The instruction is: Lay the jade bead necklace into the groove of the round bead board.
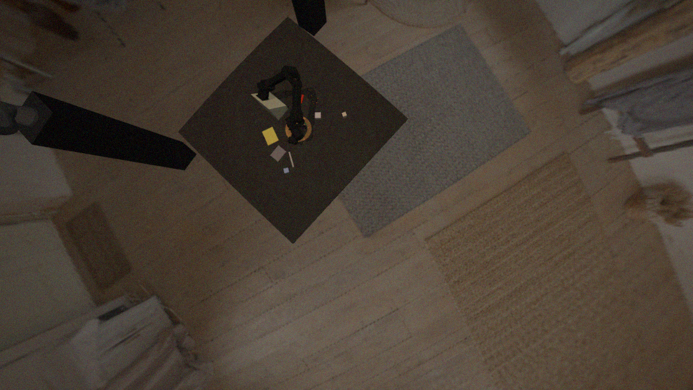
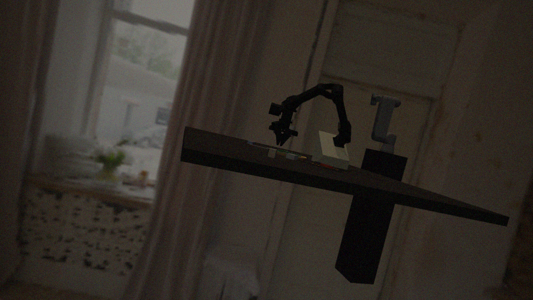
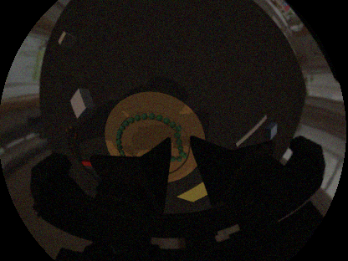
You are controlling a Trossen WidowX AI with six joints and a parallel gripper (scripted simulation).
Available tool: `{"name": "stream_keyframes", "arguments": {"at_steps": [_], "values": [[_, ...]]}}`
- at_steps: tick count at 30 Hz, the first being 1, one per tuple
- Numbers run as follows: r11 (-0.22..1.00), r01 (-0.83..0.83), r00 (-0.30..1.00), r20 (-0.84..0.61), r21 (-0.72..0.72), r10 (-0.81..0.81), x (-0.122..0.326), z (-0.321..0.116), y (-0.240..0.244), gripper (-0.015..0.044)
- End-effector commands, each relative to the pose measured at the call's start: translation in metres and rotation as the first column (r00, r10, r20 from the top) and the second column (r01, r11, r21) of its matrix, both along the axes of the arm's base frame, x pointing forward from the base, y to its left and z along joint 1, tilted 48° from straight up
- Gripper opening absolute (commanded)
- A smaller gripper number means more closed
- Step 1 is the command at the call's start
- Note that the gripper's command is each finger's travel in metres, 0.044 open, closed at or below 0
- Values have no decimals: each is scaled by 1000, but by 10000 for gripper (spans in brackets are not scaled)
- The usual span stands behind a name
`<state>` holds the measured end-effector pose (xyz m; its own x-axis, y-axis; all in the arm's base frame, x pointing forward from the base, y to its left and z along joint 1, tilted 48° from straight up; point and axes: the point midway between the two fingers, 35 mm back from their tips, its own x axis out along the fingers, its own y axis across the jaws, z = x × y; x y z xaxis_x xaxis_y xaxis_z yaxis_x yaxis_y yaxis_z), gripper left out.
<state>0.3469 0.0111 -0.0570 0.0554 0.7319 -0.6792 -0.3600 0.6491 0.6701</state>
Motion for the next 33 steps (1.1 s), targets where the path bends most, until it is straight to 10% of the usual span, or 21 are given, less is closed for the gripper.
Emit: {"name": "stream_keyframes", "arguments": {"at_steps": [1, 22, 27, 33], "values": [[1000, 2, 1000, -11, 5, -2, -2, -5, 5, 120], [1000, 2, 1000, -21, 8, -2, -4, -19, 22, 120], [1000, -3, 1000, -11, 2, 3, -2, -18, 21, 0], [1000, -3, 1000, -11, 2, 3, -2, -18, 21, 0]]}}
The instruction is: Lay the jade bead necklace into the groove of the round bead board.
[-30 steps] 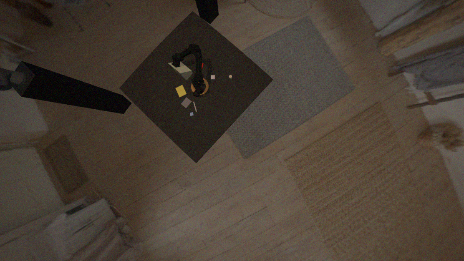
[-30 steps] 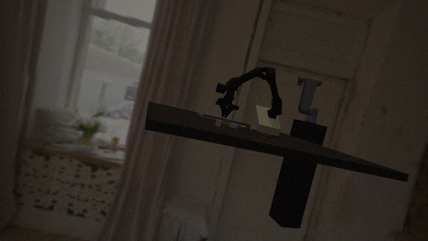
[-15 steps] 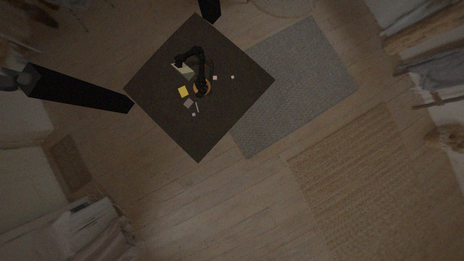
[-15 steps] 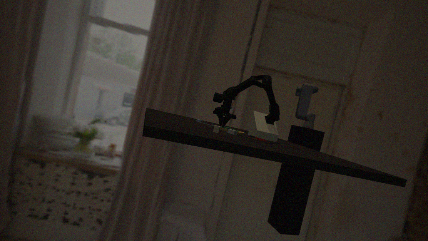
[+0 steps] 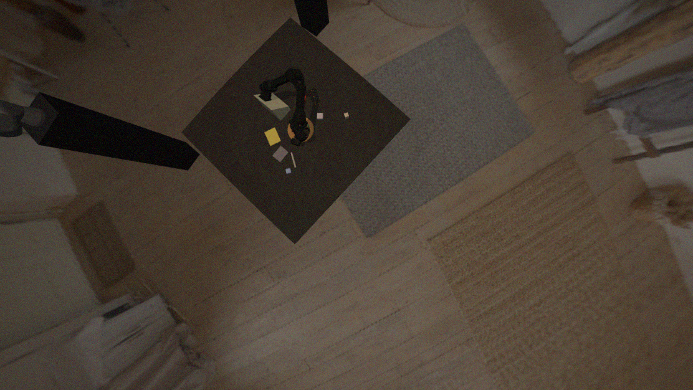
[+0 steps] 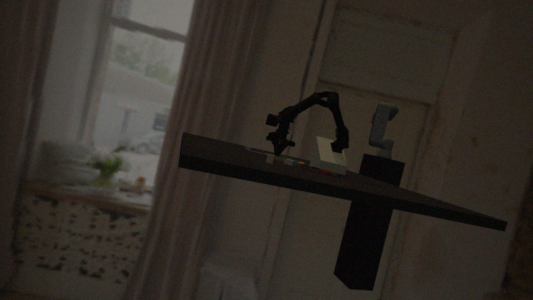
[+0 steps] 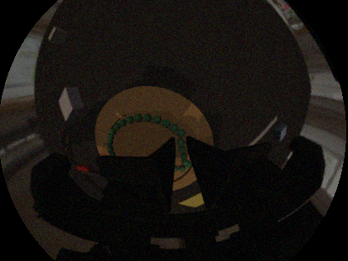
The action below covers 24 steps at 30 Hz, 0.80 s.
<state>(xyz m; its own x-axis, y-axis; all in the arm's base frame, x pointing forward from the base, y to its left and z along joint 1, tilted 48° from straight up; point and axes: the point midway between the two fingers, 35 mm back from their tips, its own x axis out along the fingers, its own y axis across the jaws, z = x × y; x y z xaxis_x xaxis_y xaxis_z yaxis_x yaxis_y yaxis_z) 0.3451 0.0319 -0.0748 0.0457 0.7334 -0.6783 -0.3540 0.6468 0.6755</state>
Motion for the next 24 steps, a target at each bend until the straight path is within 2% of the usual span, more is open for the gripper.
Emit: {"name": "stream_keyframes", "arguments": {"at_steps": [1, 24], "values": [[1000, 0, 1000, 1, 0, 0, 0, 0, 0, 0], [1000, 5, 1000, -9, 5, -5, -2, 4, -5, 0]]}}
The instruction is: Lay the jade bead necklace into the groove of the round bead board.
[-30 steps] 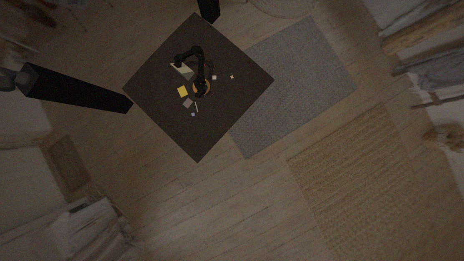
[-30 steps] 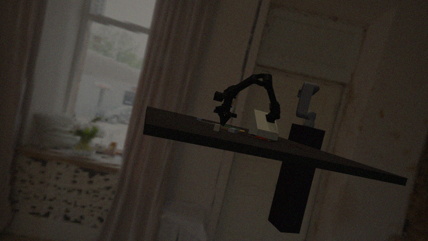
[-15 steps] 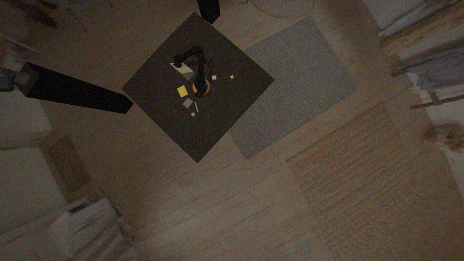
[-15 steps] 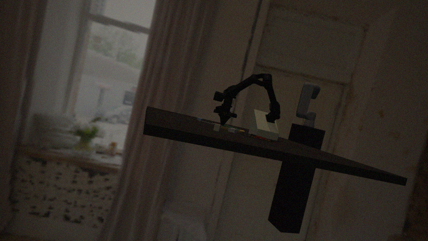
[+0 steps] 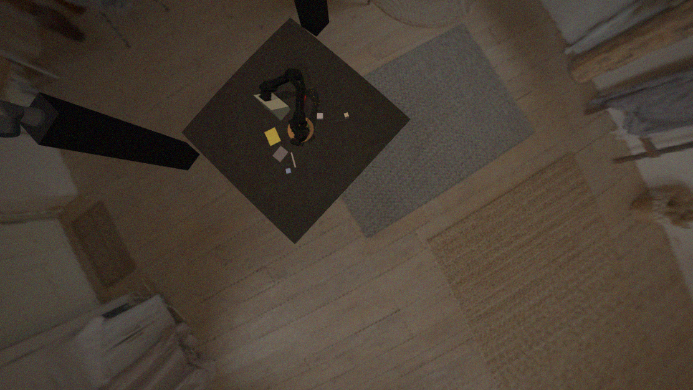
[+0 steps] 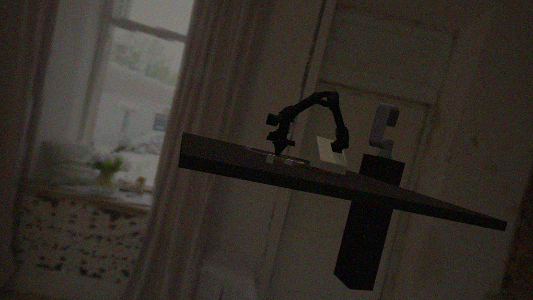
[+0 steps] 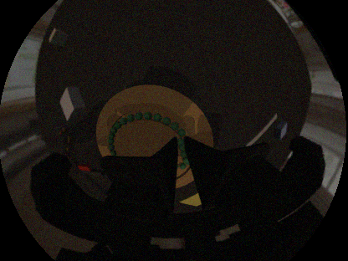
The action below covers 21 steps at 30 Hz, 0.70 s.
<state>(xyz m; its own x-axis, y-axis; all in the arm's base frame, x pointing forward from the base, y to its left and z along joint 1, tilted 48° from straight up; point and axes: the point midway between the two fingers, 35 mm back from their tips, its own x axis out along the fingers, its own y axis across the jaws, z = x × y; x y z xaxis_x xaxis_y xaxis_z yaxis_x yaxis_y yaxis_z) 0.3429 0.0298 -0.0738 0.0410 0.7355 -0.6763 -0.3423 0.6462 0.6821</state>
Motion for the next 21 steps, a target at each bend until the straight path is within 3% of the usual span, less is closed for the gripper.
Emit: {"name": "stream_keyframes", "arguments": {"at_steps": [1, 19, 21], "values": [[1000, 0, 1000, 3, 2, 0, 0, 3, -3, 0], [1000, -1, 1000, 3, 2, 0, 3, -9, -3, 0], [1000, -4, 1000, 13, -1, 4, 5, -5, -4, 52]]}}
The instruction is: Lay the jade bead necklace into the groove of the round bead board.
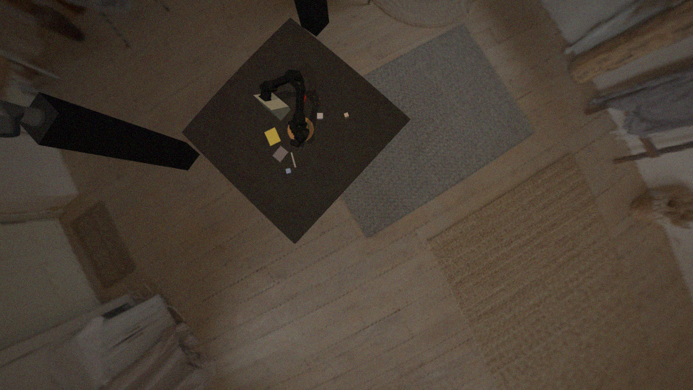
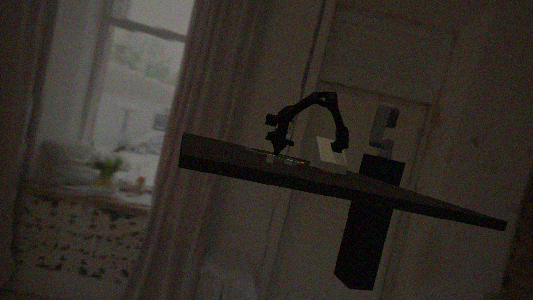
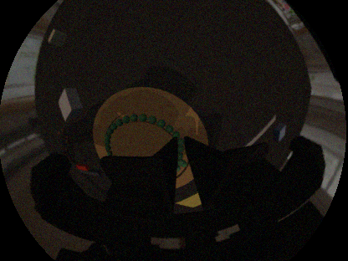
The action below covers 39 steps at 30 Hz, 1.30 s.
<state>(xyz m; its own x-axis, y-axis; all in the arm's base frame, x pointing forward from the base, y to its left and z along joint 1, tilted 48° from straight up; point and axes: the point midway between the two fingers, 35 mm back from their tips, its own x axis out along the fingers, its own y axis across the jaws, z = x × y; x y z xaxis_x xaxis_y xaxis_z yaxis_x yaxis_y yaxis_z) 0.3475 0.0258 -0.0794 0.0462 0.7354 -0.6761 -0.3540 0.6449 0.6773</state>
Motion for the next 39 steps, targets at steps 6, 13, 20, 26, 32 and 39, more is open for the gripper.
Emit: {"name": "stream_keyframes", "arguments": {"at_steps": [6, 13, 20, 26, 32, 39], "values": [[1000, 0, 1000, 0, 0, 0, 0, 0, 0, 210], [1000, 3, 1000, -6, 1, -3, -1, 2, -3, 394], [1000, 4, 1000, -9, 2, -4, -1, 3, -4, 440], [1000, 4, 1000, -9, 2, -4, -1, 3, -4, 440], [1000, 4, 1000, -9, 2, -4, -1, 3, -4, 440], [997, 71, 994, -82, 2, -70, -10, 16, -23, 309]]}}
